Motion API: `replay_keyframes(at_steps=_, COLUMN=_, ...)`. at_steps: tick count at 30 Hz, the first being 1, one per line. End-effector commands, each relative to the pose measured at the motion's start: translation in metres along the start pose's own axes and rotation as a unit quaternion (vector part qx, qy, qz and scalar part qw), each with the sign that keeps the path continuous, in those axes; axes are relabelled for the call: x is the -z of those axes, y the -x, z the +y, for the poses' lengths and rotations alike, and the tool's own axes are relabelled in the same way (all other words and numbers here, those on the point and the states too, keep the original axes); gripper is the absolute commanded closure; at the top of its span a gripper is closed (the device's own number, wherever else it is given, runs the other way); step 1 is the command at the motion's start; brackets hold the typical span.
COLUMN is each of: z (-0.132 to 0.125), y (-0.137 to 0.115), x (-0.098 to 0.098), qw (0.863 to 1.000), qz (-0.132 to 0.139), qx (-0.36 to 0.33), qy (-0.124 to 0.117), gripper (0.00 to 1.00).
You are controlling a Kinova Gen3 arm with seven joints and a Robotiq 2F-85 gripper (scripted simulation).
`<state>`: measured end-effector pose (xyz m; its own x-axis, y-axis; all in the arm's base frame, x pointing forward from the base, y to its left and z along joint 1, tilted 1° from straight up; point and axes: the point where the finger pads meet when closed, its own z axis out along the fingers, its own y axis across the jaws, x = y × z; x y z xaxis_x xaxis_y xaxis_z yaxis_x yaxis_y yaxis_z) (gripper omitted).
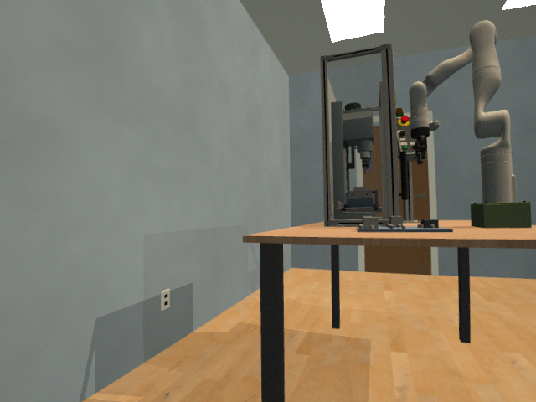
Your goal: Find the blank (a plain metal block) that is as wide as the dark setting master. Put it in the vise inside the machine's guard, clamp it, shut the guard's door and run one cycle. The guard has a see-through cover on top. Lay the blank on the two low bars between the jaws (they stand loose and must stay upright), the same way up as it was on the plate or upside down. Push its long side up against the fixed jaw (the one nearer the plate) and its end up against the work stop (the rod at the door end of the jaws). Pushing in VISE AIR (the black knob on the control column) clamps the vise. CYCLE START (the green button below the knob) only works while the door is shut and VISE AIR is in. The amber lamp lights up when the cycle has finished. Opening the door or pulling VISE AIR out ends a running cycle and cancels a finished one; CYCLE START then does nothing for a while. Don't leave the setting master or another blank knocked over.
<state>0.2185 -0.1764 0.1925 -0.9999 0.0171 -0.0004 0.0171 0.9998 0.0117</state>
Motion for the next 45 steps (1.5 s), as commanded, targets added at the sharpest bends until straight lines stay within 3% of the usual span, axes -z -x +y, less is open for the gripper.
replay_keyframes(at_steps=1, z=0.0, y=0.0, x=0.0, qw=1.0, qz=0.0, qx=0.0, qy=0.0, gripper=0.9)
replay_keyframes(at_steps=32, z=0.0, y=0.0, x=0.0, qw=1.0, qz=0.0, qx=0.0, qy=0.0, gripper=0.9)
replay_keyframes(at_steps=37, z=-0.021, y=0.002, x=0.045, qw=0.993, qz=-0.012, qx=0.02, qy=-0.113, gripper=0.9)
replay_keyframes(at_steps=45, z=-0.021, y=0.002, x=0.045, qw=0.993, qz=-0.012, qx=0.02, qy=-0.113, gripper=0.9)
